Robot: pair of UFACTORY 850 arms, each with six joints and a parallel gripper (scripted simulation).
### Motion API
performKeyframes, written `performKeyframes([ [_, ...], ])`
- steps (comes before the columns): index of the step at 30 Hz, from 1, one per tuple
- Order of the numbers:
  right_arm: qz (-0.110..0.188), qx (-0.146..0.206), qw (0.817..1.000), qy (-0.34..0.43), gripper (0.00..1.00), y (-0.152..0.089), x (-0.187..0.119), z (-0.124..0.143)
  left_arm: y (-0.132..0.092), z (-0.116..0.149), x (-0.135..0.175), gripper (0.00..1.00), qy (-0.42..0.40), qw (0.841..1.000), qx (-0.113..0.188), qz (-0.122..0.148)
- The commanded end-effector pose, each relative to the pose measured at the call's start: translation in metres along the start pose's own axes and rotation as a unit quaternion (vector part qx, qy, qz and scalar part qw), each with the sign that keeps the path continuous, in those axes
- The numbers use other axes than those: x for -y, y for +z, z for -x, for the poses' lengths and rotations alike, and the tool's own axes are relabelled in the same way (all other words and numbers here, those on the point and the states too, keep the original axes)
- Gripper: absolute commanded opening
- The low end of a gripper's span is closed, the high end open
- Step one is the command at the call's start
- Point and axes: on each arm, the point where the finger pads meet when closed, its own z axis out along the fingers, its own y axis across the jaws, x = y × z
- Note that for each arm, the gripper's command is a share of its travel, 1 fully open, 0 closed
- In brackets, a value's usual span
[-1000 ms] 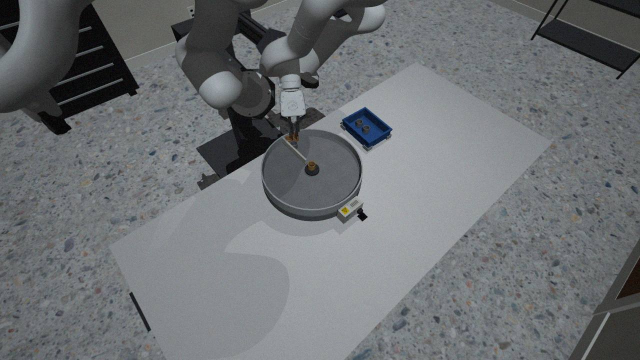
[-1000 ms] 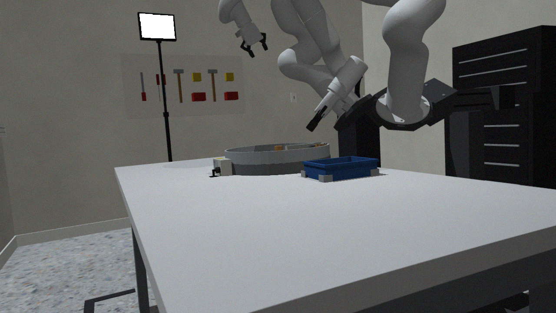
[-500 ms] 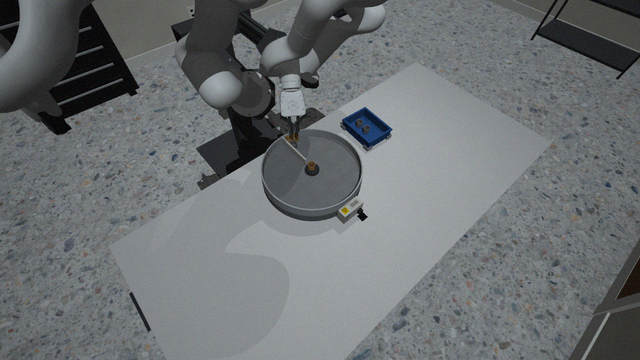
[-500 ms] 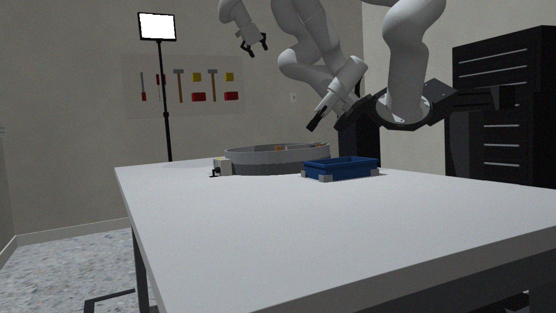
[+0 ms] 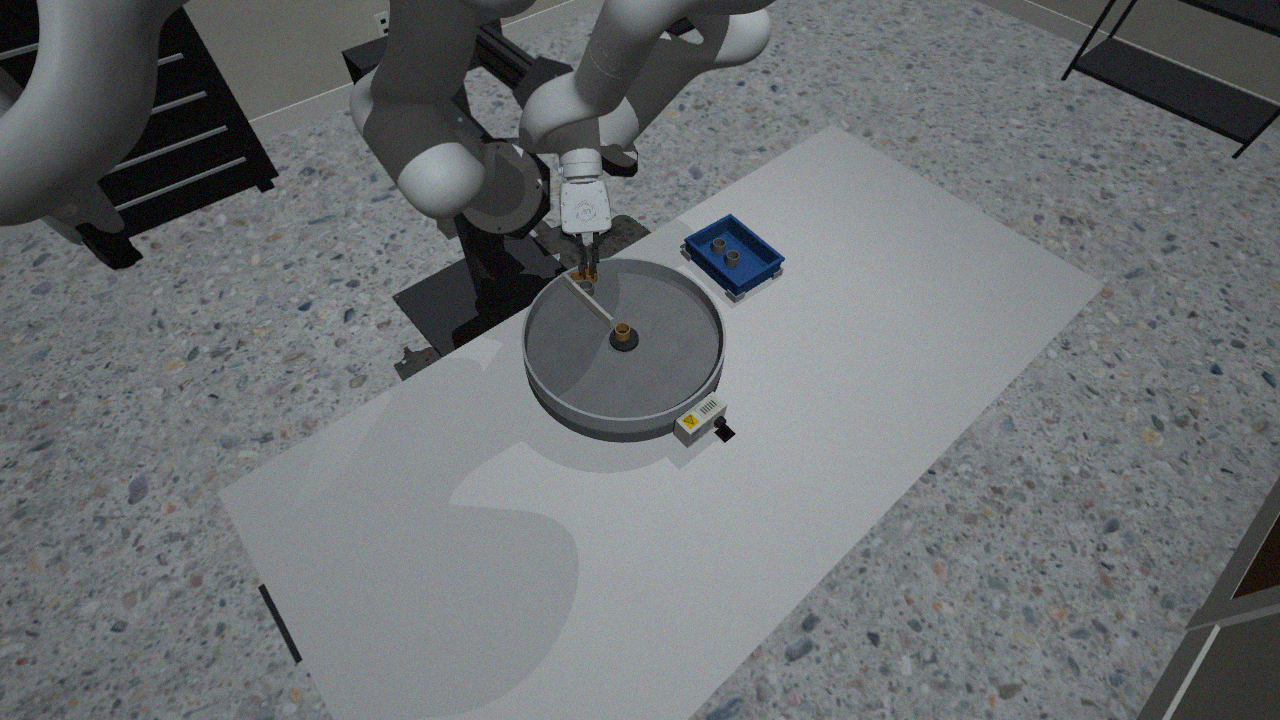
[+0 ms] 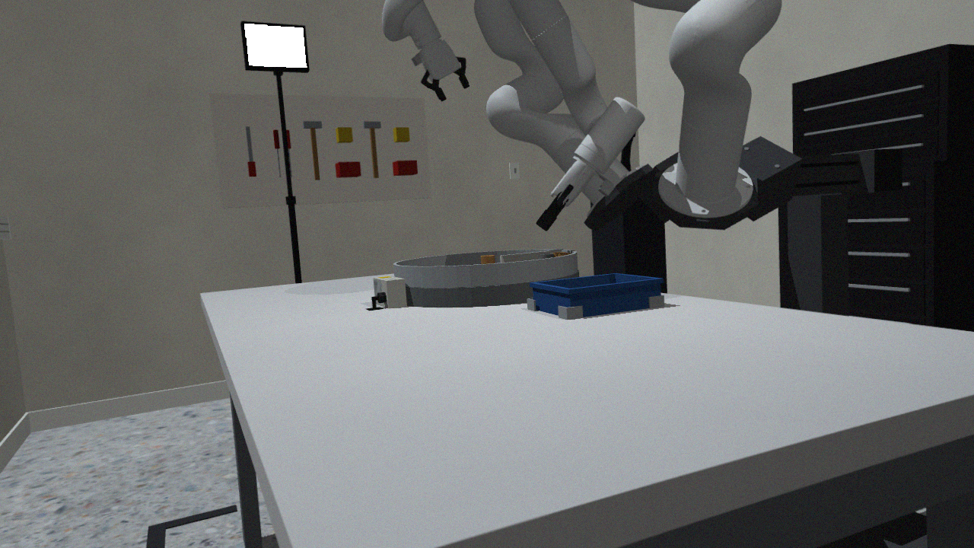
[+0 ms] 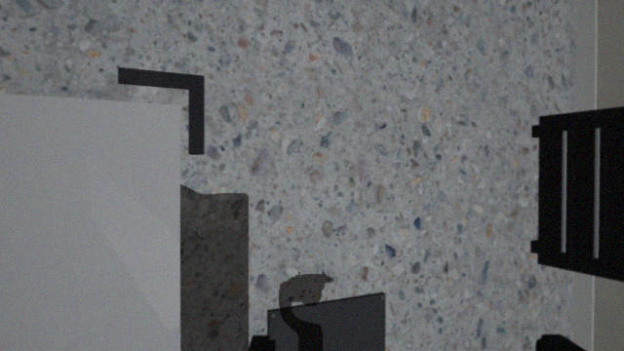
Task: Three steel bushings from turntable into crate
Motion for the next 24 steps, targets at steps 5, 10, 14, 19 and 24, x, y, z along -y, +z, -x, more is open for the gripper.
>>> performKeyframes([
  [5, 0.0, -0.001, 1.0, 0.0, 1.0, -0.0008, 0.0, -0.0004, -0.0001, 0.0008, 0.0002, 0.13, 0.0, 1.0, 0.001, 0.0],
  [10, 0.0, -0.001, 1.0, 0.0, 1.0, -0.0008, 0.0, -0.0004, -0.0001, 0.0008, 0.0002, 0.13, 0.0, 1.0, 0.001, 0.0],
  [14, 0.0, -0.001, 1.0, 0.0, 1.0, -0.0008, 0.0, -0.0004, -0.0001, 0.0008, 0.0002, 0.13, 0.0, 1.0, 0.001, 0.0],
  [19, 0.0, -0.001, 1.0, 0.0, 1.0, -0.0008, 0.0, -0.0004, -0.0001, 0.0008, 0.0002, 0.11, 0.0, 1.0, 0.001, 0.0],
  [24, 0.0, -0.001, 1.0, 0.0, 1.0, -0.0008, 0.0, -0.0004, 0.0, 0.0007, 0.0002, 0.11, 0.001, 1.0, -0.002, 0.0],
])
